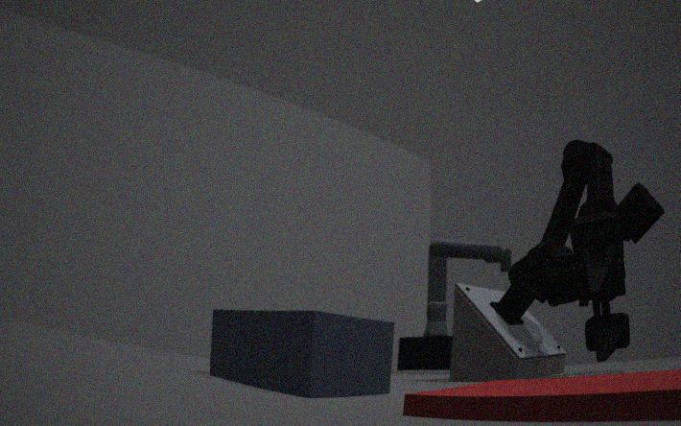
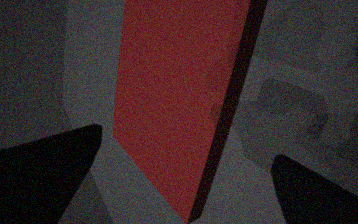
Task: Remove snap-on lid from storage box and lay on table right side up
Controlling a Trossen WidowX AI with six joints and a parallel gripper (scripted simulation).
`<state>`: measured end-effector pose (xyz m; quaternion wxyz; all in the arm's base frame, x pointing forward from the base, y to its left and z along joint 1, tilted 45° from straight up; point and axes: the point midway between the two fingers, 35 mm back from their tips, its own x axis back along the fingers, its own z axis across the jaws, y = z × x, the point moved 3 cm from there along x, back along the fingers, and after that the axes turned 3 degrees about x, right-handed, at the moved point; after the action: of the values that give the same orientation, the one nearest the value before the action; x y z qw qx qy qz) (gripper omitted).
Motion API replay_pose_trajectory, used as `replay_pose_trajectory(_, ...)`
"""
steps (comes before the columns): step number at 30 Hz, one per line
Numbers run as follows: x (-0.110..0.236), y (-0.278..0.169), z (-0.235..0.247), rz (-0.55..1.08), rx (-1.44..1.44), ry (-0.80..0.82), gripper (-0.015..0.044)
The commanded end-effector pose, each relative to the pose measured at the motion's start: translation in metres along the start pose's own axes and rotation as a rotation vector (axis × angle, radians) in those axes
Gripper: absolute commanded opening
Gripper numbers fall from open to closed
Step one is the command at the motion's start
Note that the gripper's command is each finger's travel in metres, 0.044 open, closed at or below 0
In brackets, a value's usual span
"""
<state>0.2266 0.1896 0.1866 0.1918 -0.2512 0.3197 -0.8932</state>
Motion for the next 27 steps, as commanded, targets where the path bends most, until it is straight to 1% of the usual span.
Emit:
replay_pose_trajectory(1,0.006,0.002,-0.008,-0.007,-0.002,-0.006,0.044)
replay_pose_trajectory(12,0.022,0.001,-0.021,-0.008,-0.003,-0.007,0.044)
replay_pose_trajectory(15,0.023,-0.001,-0.014,-0.008,-0.003,-0.006,0.044)
replay_pose_trajectory(27,0.044,-0.001,-0.001,-0.008,-0.002,-0.006,0.044)
